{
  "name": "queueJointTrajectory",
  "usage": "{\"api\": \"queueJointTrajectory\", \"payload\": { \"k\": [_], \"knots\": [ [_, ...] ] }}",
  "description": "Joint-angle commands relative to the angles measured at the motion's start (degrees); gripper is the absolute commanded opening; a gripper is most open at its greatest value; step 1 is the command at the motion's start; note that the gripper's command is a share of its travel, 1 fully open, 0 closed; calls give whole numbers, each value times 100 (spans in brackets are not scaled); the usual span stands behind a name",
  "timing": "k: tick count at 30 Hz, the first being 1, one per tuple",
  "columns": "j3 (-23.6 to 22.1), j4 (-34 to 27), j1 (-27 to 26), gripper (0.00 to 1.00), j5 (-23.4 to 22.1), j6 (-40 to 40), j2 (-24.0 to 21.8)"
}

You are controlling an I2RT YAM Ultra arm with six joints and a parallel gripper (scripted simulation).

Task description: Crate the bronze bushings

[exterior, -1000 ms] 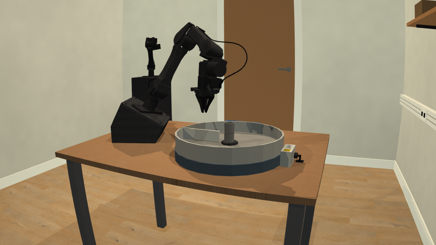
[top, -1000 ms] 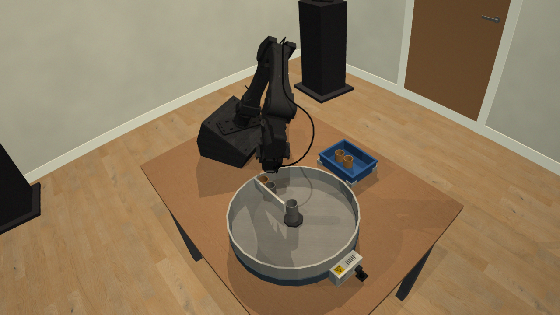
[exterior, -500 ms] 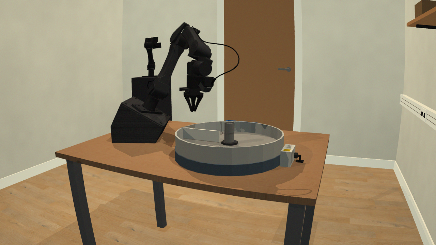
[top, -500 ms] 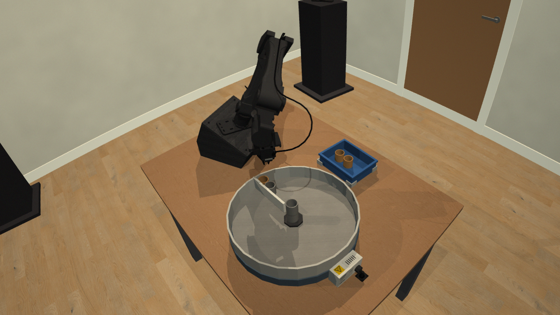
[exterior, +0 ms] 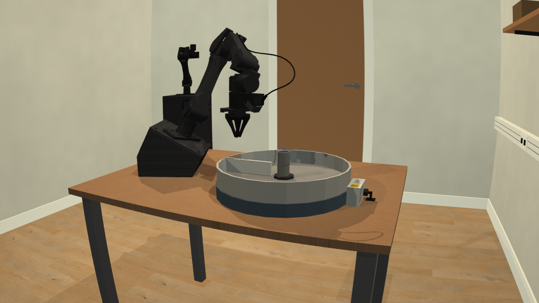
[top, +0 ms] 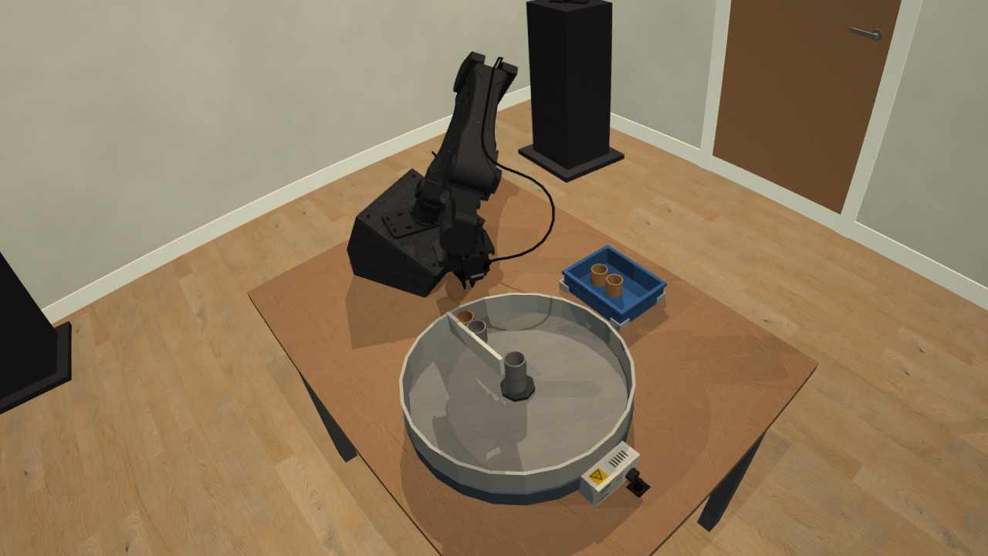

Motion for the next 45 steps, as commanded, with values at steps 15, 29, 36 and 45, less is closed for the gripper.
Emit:
{"api": "queueJointTrajectory", "payload": {
  "k": [15, 29, 36, 45],
  "knots": [
    [41, 64, -96, 13, -89, -88, -160],
    [41, 64, -96, 13, -89, -88, -160],
    [160, 62, -97, 13, -89, -90, -127],
    [171, 61, -99, 13, -90, -89, -55]
  ]
}}
